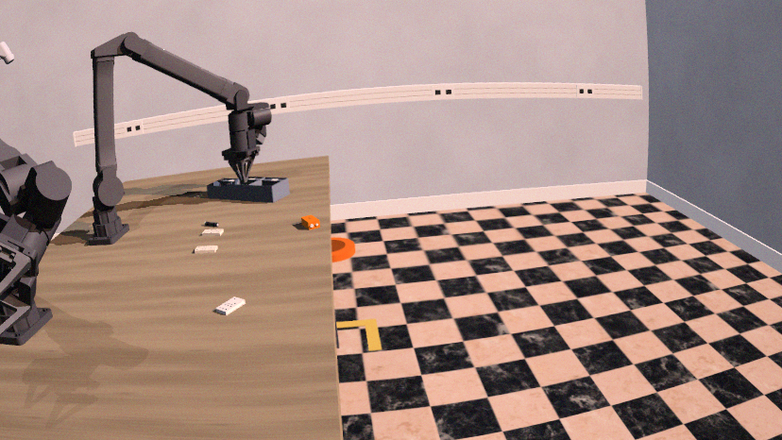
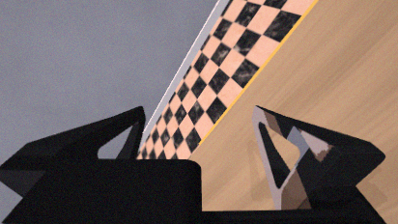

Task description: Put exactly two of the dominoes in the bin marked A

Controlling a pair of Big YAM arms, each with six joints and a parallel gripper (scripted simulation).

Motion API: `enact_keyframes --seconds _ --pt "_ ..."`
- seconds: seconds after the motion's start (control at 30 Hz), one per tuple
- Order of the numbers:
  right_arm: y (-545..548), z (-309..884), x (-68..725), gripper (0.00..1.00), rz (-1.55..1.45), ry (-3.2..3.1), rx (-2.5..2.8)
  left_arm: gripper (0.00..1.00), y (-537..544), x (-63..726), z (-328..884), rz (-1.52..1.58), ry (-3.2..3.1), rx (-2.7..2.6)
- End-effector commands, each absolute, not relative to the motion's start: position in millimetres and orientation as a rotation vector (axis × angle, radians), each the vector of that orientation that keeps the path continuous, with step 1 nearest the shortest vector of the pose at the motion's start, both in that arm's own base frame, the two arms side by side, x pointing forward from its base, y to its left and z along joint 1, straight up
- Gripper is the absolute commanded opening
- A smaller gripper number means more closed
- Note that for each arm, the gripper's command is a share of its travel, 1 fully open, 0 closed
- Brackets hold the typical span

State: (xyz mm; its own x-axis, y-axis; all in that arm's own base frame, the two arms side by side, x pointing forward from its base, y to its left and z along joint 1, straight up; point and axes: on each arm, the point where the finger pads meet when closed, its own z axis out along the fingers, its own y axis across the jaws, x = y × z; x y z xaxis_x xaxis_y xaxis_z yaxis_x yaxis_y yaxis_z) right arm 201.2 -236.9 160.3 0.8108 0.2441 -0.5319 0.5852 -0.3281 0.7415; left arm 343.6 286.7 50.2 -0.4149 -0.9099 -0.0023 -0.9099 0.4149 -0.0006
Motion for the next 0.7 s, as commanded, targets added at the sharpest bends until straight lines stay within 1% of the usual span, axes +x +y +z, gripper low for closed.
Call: enact_keyframes --seconds 0.0,0.27,0.43,0.5,0.67 --pt "-239.2 163.4 201.0 1.0 -0.394 0.611 1.916 0.09 298.0 362.6 65.7 0.005 2.613 -1.684" --pt "-239.2 163.4 201.0 1.0 -0.394 0.611 1.916 0.09 298.5 363.1 110.2 0.012 2.583 -1.665" --pt "-239.2 163.4 201.0 1.0 -0.394 0.611 1.916 0.09 298.3 363.0 96.9 0.005 2.615 -1.685" --pt "-239.2 163.4 201.0 1.0 -0.394 0.611 1.916 0.09 294.8 332.6 93.7 0.002 2.631 -1.693" --pt "-239.2 163.4 201.0 1.0 -0.394 0.611 1.916 0.09 301.4 319.2 93.5 0.003 2.631 -1.693"
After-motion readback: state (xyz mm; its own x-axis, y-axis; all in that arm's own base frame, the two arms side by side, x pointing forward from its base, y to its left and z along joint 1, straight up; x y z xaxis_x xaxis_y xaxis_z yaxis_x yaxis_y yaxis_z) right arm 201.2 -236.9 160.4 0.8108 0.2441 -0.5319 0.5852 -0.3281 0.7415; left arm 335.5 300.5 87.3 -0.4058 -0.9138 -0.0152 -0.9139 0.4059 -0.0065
